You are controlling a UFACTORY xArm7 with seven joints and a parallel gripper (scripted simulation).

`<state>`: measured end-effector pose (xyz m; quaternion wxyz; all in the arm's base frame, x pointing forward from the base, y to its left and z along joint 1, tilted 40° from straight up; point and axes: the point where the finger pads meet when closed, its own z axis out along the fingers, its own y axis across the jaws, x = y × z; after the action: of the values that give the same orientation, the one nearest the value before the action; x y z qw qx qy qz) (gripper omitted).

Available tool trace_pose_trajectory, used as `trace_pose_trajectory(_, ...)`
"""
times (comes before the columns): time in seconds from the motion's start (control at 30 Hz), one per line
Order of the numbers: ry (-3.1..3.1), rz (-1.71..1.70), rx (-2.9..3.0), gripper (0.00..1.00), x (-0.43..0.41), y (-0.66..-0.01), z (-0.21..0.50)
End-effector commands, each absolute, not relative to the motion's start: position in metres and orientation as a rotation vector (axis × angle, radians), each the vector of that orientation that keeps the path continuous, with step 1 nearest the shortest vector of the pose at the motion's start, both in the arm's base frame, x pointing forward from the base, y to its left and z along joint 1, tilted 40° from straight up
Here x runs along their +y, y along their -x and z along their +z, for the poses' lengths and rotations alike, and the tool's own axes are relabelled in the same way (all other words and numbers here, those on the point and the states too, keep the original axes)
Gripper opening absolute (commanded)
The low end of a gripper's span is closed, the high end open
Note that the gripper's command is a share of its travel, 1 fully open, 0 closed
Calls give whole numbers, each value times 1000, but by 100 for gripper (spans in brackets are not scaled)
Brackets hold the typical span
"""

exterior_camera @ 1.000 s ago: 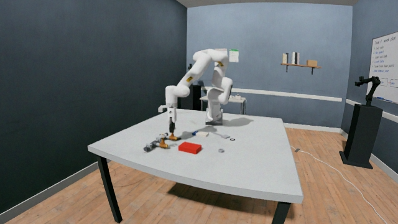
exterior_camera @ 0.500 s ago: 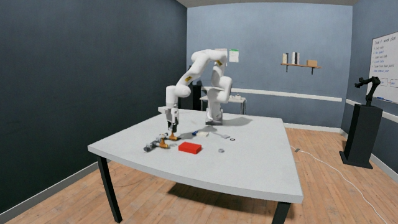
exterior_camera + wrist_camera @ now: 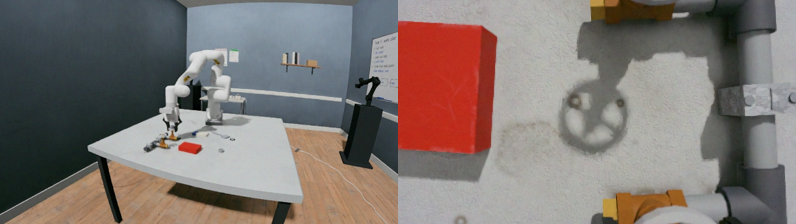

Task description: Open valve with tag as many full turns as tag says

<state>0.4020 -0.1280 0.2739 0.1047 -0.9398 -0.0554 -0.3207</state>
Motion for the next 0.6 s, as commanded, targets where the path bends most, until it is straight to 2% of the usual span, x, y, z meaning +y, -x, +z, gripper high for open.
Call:
trace_pose_trajectory(0.0, 2766, -953, -179, 0, -129, -402, 275)
trace_pose_trajectory(0.1, 2766, -953, -179, 0, -129, -402, 275)
trace_pose_trajectory(0.13, 2766, -953, -179, 100, -129, -402, 275)
trace_pose_trajectory(0.57, 2766, -953, -179, 100, -129, -402, 275)
